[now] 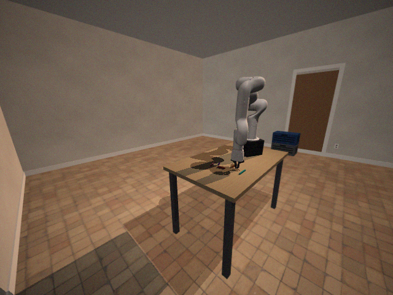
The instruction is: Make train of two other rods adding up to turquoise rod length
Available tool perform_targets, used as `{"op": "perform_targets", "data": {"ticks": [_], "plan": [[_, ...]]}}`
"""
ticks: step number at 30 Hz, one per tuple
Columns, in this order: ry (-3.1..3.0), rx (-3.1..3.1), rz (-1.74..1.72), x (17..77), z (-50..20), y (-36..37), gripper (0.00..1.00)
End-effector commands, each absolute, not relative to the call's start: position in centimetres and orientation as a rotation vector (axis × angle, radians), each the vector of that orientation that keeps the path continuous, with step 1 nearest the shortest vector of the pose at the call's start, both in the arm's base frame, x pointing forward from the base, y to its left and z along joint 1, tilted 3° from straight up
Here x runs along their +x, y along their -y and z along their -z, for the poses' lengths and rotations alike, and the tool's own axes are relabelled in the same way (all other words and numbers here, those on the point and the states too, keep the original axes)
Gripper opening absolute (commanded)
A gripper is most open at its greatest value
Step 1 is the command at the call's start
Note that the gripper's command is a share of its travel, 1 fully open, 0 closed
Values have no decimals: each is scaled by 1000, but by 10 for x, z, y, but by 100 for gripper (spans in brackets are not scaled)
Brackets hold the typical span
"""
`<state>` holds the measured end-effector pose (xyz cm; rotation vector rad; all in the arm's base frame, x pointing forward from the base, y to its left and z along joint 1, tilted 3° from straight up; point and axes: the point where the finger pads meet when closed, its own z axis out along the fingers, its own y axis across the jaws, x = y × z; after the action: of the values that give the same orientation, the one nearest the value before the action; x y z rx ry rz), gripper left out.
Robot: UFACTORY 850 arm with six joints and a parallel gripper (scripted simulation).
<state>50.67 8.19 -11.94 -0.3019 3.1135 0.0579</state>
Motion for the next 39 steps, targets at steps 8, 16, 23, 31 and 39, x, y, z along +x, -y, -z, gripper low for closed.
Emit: {"op": "perform_targets", "data": {"ticks": [8, 16, 23, 31, 39], "plan": [[-3093, -300, -71, 507, 119, -82, 4], [-3093, -300, -71, 507, 119, -82, 4], [-3093, -300, -71, 507, 119, -82, 4], [-3093, -300, -71, 508, 121, -82, 4], [-3093, -300, -71, 508, 128, -82, 4]]}}
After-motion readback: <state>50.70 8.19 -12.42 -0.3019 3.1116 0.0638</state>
